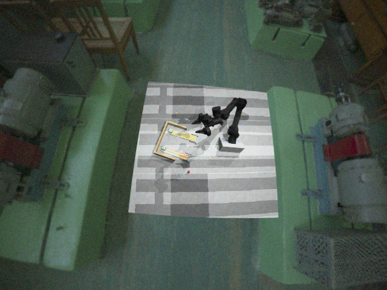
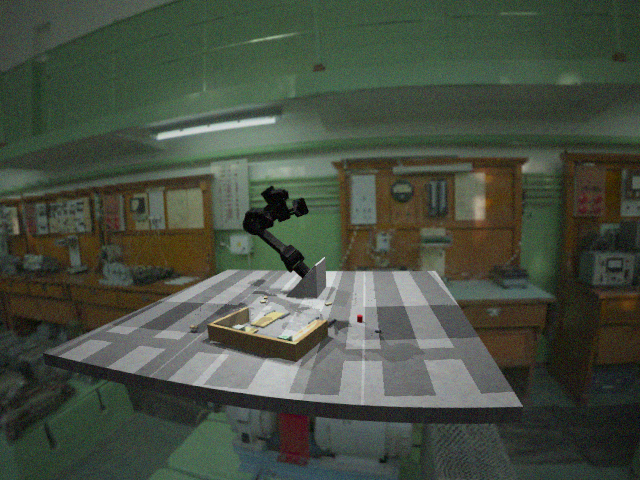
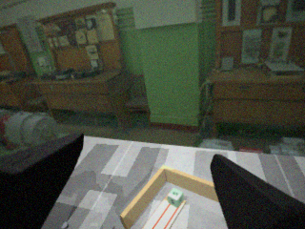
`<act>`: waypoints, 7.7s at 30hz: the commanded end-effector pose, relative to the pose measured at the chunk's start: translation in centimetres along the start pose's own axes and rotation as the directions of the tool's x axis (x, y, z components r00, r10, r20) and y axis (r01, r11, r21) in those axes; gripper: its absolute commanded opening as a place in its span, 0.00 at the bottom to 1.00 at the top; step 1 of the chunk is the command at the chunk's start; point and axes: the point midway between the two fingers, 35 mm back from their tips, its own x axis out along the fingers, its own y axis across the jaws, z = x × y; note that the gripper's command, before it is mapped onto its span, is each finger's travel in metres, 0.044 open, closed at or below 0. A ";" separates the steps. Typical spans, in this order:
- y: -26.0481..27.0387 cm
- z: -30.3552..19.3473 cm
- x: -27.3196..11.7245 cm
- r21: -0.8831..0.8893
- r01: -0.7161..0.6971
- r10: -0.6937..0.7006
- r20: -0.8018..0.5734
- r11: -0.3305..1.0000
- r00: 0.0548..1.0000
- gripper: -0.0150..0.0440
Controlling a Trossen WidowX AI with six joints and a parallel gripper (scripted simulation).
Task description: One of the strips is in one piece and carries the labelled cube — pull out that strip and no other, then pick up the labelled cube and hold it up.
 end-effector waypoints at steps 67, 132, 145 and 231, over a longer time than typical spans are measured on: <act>1.1 -25.8 15.0 -0.169 0.613 -0.305 -0.944 0.772 0.124 0.25; -1.0 -32.5 15.6 -0.171 0.614 -0.307 -0.944 0.771 0.123 0.25; -1.0 -32.6 15.6 -0.171 0.614 -0.307 -0.944 0.771 0.123 0.25; 1.8 -34.7 11.7 -0.171 0.613 -0.306 -0.944 0.772 0.122 0.25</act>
